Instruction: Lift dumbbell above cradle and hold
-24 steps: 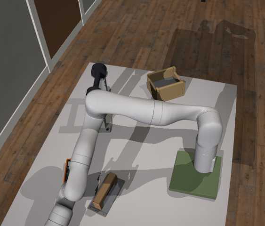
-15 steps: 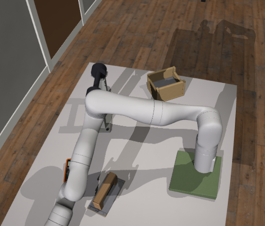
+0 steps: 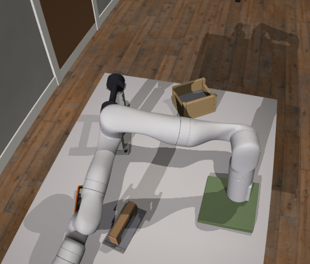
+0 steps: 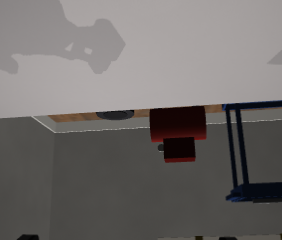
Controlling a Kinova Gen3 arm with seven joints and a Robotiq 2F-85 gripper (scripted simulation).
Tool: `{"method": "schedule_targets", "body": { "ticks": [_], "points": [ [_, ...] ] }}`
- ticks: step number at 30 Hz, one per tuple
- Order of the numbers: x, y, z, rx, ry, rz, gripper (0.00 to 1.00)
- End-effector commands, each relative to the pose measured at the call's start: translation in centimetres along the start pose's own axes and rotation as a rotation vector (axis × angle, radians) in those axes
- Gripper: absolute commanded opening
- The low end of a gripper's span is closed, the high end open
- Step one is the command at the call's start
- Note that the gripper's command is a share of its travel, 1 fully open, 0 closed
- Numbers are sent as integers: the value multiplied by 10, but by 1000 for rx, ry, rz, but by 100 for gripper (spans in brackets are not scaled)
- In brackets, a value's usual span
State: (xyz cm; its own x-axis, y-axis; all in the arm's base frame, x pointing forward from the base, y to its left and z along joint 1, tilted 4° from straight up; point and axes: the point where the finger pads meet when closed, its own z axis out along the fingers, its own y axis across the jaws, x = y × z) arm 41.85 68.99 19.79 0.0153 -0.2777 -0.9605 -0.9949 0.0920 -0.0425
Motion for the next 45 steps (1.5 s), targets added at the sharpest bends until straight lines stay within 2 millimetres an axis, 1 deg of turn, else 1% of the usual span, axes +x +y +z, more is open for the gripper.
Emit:
{"method": "schedule_targets", "body": {
  "ticks": [1,5,8,10,15,18,19,20,21,23,24,25,27,30,31,32,33,34,35,36,37,38,39,41,44,45],
  "points": [
    [-2,-2,-4,1,2,-4,100],
    [-2,-4,-14,-2,17,-8,100],
    [0,-7,-27,-6,37,-14,100],
    [0,-7,-27,-6,37,-14,100],
    [3,-15,-58,-13,86,-26,100],
    [6,-21,-82,-19,123,-36,100],
    [6,-21,-82,-19,123,-36,100],
    [7,-22,-92,-21,138,-39,100],
    [7,-22,-92,-21,138,-39,100],
    [8,-27,-108,-26,163,-46,100],
    [8,-27,-108,-26,163,-46,100],
    [9,-29,-117,-28,177,-50,100],
    [9,-29,-117,-28,177,-50,100],
    [13,-36,-147,-35,222,-61,100],
    [13,-36,-147,-35,222,-61,100],
    [13,-38,-156,-38,237,-65,100],
    [13,-38,-156,-38,237,-65,100],
    [14,-41,-166,-41,252,-69,100],
    [14,-41,-166,-41,252,-69,100],
    [16,-43,-177,-43,269,-74,100],
    [16,-43,-177,-43,269,-74,100],
    [17,-45,-187,-46,286,-78,100],
    [17,-45,-187,-46,286,-78,100],
    [19,-51,-208,-51,317,-86,100],
    [19,-51,-208,-51,317,-86,100],
    [20,-53,-219,-54,334,-91,100]
  ]
}}
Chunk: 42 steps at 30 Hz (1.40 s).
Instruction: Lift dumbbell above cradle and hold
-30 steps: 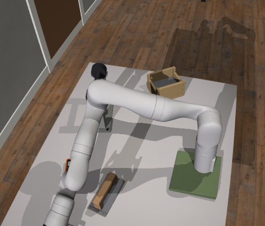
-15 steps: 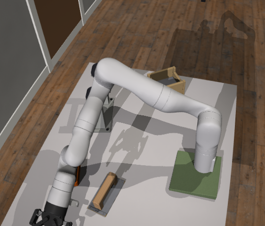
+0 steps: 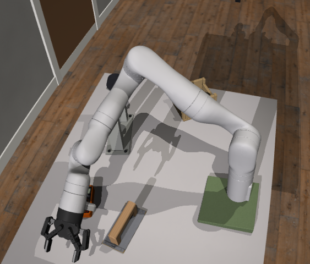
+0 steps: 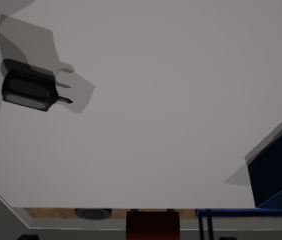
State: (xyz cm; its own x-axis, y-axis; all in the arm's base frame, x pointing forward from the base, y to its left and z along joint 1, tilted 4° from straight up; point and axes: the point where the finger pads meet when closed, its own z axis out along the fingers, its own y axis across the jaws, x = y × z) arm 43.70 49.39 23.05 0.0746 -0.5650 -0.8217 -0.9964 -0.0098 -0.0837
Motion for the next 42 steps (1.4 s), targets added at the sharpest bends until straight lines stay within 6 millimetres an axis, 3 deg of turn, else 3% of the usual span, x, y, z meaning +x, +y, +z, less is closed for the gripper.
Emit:
{"method": "schedule_targets", "body": {
  "ticks": [1,2,6,13,16,19,21,30,33,36,38,39,40,42],
  "points": [
    [11,-15,-36,18,38,-10,100],
    [15,-17,-46,15,55,-14,100],
    [20,-18,-57,13,72,-19,100],
    [40,-25,-100,0,145,-37,100],
    [40,-25,-100,0,145,-37,100],
    [56,-30,-134,-9,202,-51,100],
    [56,-30,-134,-9,202,-51,100],
    [83,-40,-194,-26,300,-76,100],
    [83,-40,-194,-26,300,-76,100],
    [100,-46,-231,-36,362,-91,100],
    [100,-46,-231,-36,362,-91,100],
    [106,-47,-243,-40,383,-96,100],
    [106,-47,-243,-40,383,-96,100],
    [117,-51,-268,-47,425,-107,100]
  ]
}}
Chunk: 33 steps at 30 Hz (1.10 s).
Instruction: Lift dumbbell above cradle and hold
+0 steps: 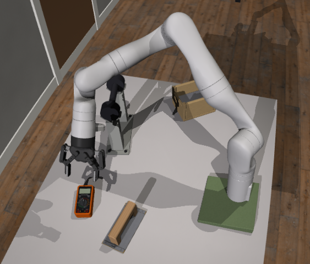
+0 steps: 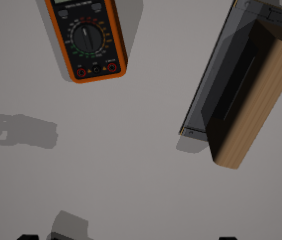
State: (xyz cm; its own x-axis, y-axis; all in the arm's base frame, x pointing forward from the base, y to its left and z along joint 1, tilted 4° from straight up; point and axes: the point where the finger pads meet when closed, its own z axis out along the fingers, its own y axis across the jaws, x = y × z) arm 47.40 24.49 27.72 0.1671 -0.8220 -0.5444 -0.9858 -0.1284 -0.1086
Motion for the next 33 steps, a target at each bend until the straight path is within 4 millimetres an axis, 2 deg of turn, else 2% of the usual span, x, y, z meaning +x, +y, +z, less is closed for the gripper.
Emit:
{"method": "schedule_targets", "body": {
  "ticks": [1,2,5,6,8,10,13,14,15,17,20,22,25,28,30,32,33],
  "points": [
    [27,-9,-31,17,48,1,100],
    [37,-9,-41,13,69,-4,100],
    [47,-9,-51,9,90,-9,100],
    [58,-10,-61,6,112,-15,100],
    [58,-10,-61,6,112,-15,100],
    [79,-10,-81,-2,155,-25,100],
    [89,-11,-91,-6,176,-31,100],
    [100,-11,-101,-9,199,-37,100],
    [100,-11,-101,-9,199,-37,100],
    [121,-12,-121,-18,242,-47,100],
    [132,-13,-131,-21,265,-53,100],
    [153,-13,-152,-29,308,-63,100],
    [153,-13,-152,-29,308,-63,100],
    [186,-14,-183,-41,376,-81,100],
    [186,-14,-183,-41,376,-81,100],
    [205,-15,-201,-47,416,-91,100],
    [205,-15,-201,-47,416,-91,100]
  ]
}}
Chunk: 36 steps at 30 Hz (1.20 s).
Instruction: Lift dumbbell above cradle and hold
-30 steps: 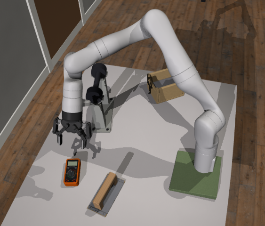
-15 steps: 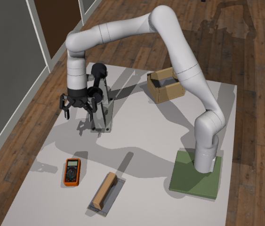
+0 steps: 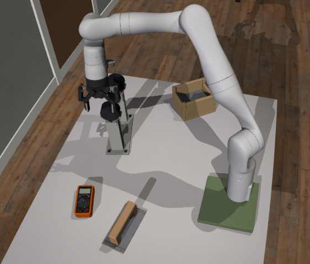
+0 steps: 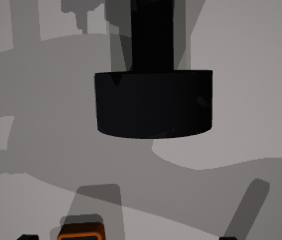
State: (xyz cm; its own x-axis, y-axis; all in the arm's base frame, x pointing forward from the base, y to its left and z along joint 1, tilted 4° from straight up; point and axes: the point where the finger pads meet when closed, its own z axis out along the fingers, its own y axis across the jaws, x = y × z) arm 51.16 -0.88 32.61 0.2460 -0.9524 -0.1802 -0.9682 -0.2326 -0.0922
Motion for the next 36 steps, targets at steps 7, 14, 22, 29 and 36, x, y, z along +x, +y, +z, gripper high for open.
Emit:
{"method": "schedule_targets", "body": {
  "ticks": [7,14,22,29,36],
  "points": [
    [89,3,-38,-13,133,-23,100],
    [116,5,-48,-20,178,-35,100],
    [136,7,-56,-27,210,-42,100],
    [139,8,-57,-28,214,-43,100],
    [140,8,-55,-28,214,-43,100]
  ]
}}
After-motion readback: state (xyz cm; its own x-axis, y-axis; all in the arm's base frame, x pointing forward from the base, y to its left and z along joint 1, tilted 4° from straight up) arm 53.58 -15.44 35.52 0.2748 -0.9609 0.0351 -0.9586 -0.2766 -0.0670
